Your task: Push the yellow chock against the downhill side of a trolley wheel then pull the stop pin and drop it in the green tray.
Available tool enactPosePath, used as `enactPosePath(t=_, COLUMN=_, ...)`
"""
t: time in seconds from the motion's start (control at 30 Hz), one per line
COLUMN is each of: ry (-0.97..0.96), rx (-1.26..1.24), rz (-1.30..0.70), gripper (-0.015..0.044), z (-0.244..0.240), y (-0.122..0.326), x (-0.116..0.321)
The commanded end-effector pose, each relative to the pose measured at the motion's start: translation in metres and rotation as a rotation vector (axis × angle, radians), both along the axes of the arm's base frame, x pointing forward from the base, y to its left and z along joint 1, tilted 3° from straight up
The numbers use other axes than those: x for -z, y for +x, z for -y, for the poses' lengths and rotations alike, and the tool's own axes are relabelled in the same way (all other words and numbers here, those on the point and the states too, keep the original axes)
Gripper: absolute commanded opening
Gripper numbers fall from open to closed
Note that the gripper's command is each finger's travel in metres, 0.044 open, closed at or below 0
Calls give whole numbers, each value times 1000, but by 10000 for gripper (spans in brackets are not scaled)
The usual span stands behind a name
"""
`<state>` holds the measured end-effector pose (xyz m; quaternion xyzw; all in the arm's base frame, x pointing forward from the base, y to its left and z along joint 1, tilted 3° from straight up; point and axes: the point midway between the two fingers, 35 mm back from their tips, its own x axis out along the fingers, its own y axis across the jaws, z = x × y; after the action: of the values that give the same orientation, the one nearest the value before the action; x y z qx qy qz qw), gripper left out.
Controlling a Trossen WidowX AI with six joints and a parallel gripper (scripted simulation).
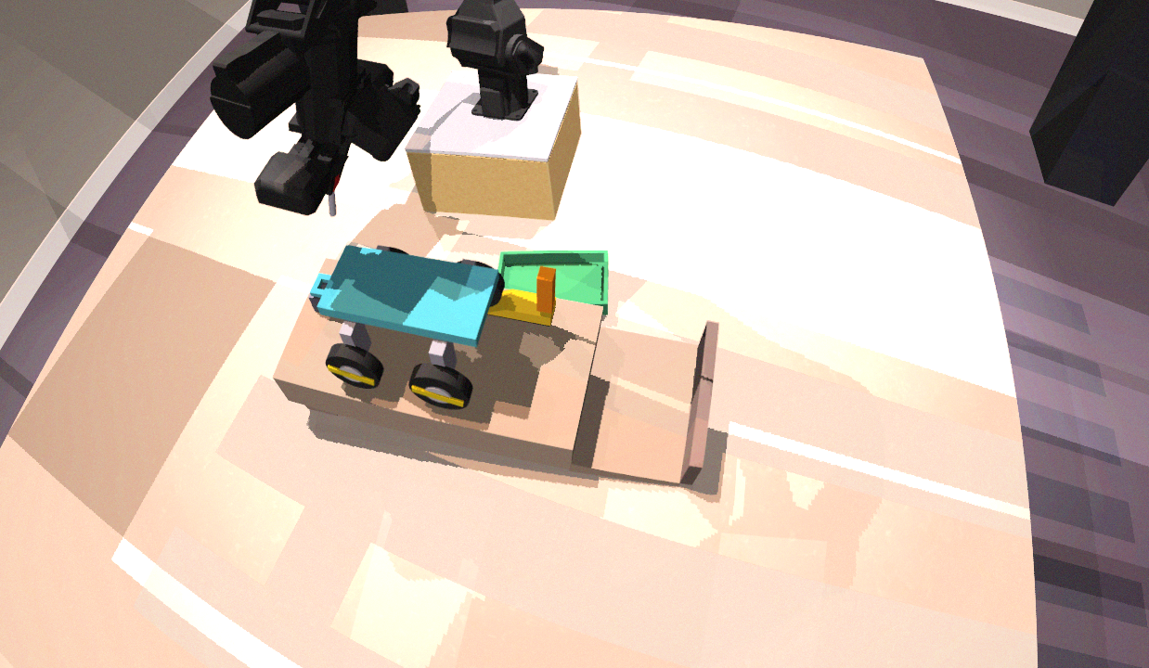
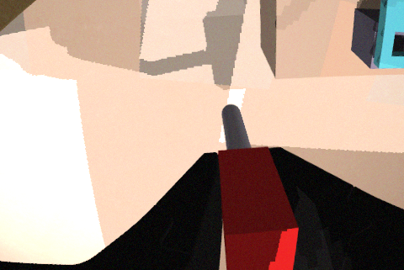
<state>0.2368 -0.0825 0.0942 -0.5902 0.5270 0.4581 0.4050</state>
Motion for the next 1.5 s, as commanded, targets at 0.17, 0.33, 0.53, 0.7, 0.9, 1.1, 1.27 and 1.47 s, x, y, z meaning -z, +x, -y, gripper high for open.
enactPosePath(t=0.17, ry=2, rx=-1, rz=6, gripper=0, z=-35, y=-4, x=5)
enactPosePath(t=0.33, ry=4, rx=-1, rz=6, gripper=0, z=-54, y=-5, x=8)
enactPosePath(t=0.53, ry=6, rx=-1, rz=6, gripper=0, z=-77, y=-7, x=11)
enactPosePath(t=0.7, ry=8, rx=-1, rz=6, gripper=0, z=-96, y=-9, x=12)
enactPosePath(t=0.9, ry=10, rx=-1, rz=5, gripper=0, z=-119, y=-13, x=14)
enactPosePath(t=1.1, ry=12, rx=-1, rz=5, gripper=0, z=-140, y=-17, x=17)
enactPosePath(t=1.27, ry=14, rx=-1, rz=4, gripper=0, z=-158, y=-21, x=19)
enactPosePath(t=1.47, ry=16, rx=-1, rz=4, gripper=0, z=-178, y=-24, x=22)
